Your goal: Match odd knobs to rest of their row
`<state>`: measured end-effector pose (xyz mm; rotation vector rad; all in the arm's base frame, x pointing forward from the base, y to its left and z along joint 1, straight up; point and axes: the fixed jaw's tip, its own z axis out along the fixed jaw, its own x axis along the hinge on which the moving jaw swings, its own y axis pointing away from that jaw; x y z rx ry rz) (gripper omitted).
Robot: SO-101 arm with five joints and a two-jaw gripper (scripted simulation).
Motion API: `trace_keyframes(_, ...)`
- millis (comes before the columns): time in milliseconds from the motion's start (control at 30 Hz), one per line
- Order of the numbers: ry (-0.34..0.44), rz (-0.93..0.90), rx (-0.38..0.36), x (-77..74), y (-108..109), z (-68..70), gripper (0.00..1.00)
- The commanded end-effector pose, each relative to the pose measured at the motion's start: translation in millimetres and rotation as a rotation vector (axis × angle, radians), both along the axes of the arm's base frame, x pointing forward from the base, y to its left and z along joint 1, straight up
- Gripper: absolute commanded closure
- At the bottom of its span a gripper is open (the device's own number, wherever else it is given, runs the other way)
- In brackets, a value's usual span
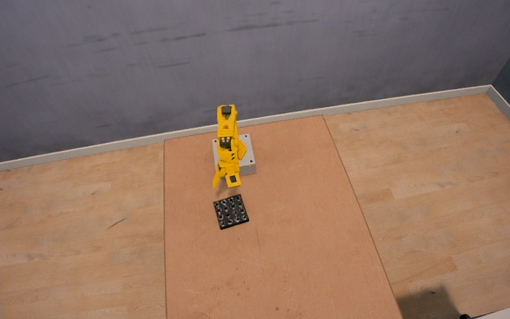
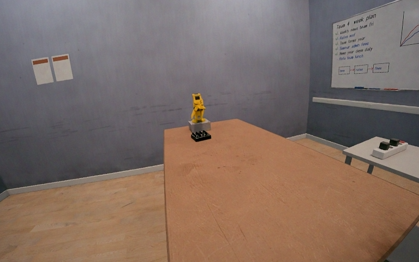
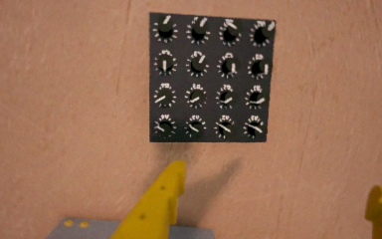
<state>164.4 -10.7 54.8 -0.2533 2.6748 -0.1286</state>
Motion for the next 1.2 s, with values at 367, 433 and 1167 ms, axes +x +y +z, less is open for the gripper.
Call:
trace_keyframes(367,0.015,-0.221,0.080,-4.7,-9.3,-3.8,0.60)
trace_keyframes(433,0.014,-0.242,0.087,-4.7,-10.2,-3.8,0.60)
trace_keyframes(1167,0.009,-0.317,0.114,-4.7,-13.4,-3.6,0.60)
